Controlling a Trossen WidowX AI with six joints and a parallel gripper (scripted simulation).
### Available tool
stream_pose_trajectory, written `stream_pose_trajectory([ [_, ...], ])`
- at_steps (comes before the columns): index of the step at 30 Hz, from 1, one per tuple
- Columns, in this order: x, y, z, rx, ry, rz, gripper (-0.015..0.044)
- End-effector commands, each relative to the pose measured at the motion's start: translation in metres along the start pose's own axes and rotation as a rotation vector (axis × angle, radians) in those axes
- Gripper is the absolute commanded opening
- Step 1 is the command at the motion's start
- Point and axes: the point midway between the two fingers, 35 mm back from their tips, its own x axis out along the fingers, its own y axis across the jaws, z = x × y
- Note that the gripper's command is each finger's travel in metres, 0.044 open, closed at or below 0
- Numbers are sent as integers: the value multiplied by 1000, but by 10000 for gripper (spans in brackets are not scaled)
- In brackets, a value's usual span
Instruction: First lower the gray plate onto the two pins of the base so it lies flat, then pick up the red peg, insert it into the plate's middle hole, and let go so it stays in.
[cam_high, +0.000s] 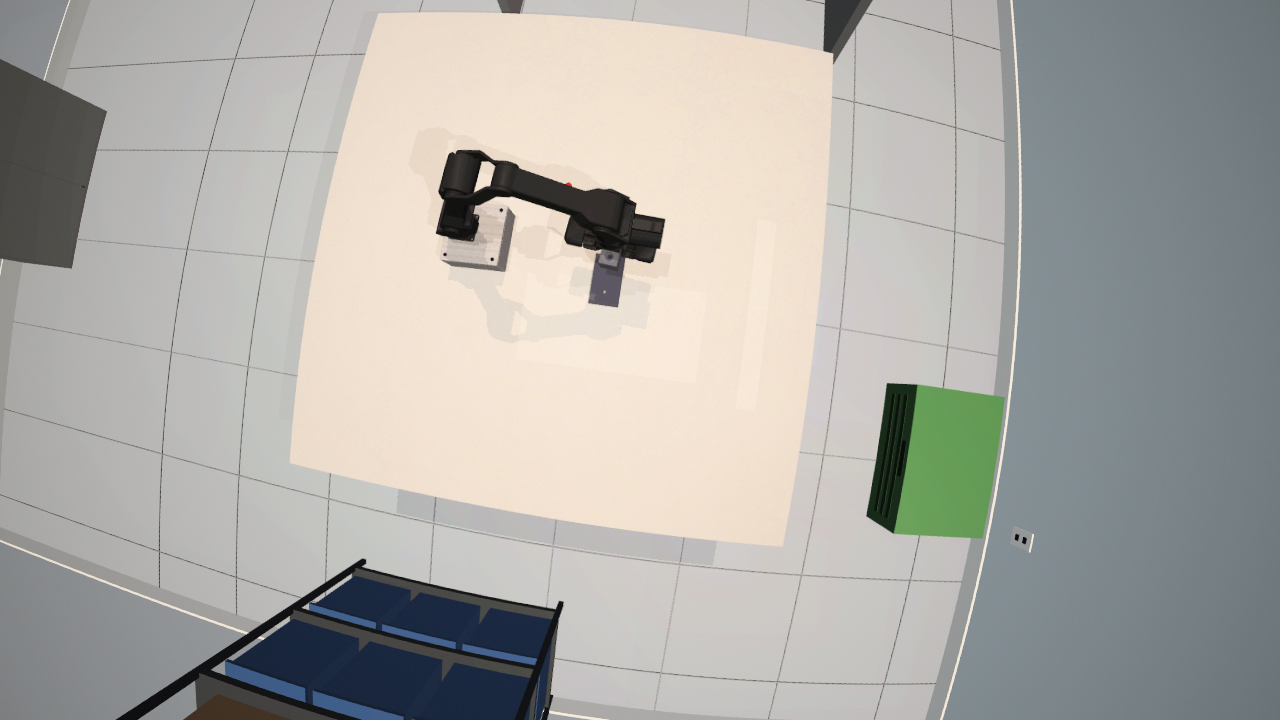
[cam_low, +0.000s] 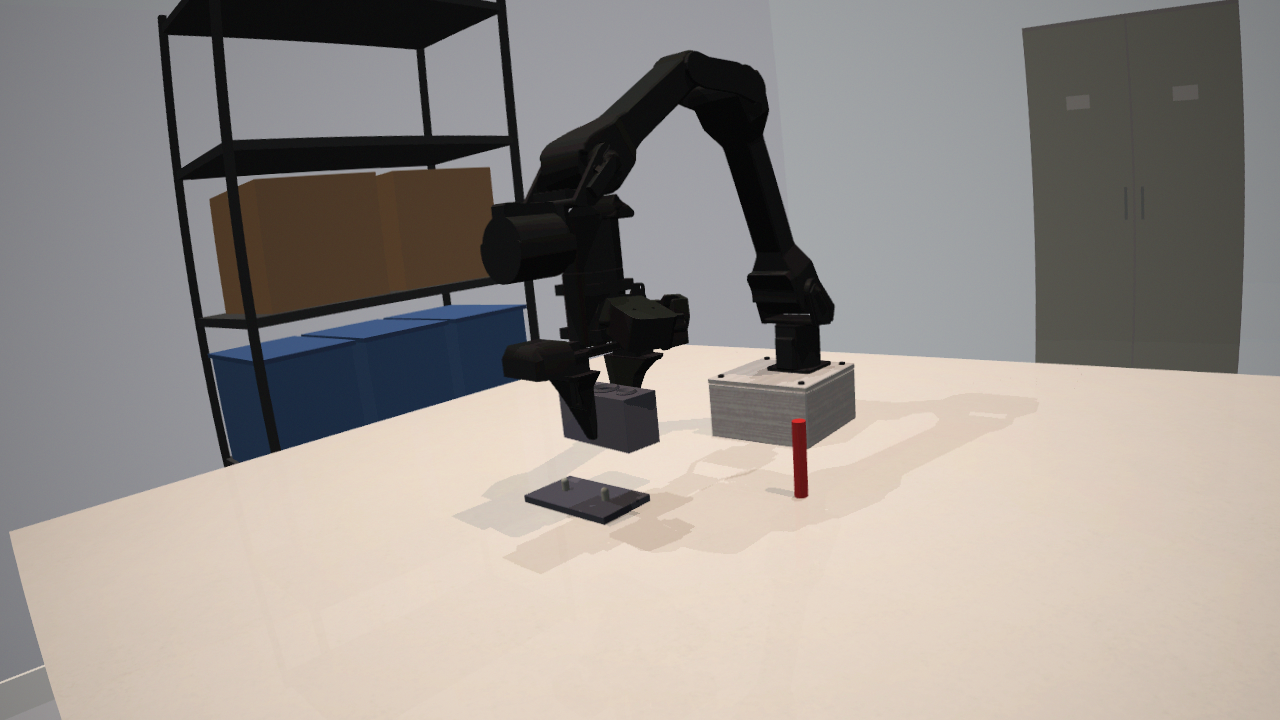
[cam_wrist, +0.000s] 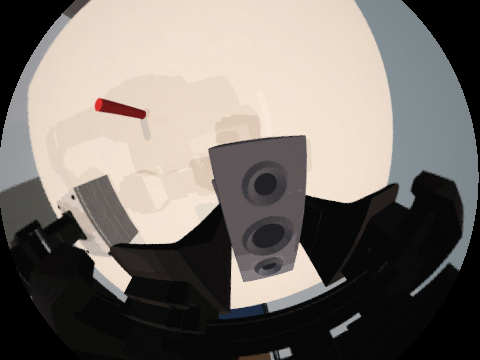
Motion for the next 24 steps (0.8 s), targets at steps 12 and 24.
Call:
stream_pose_trajectory([
  [12, 22, 4, -48, -78, 9, 2, 0],
  [24, 28, 7, -61, -100, 10, 3, 0],
])
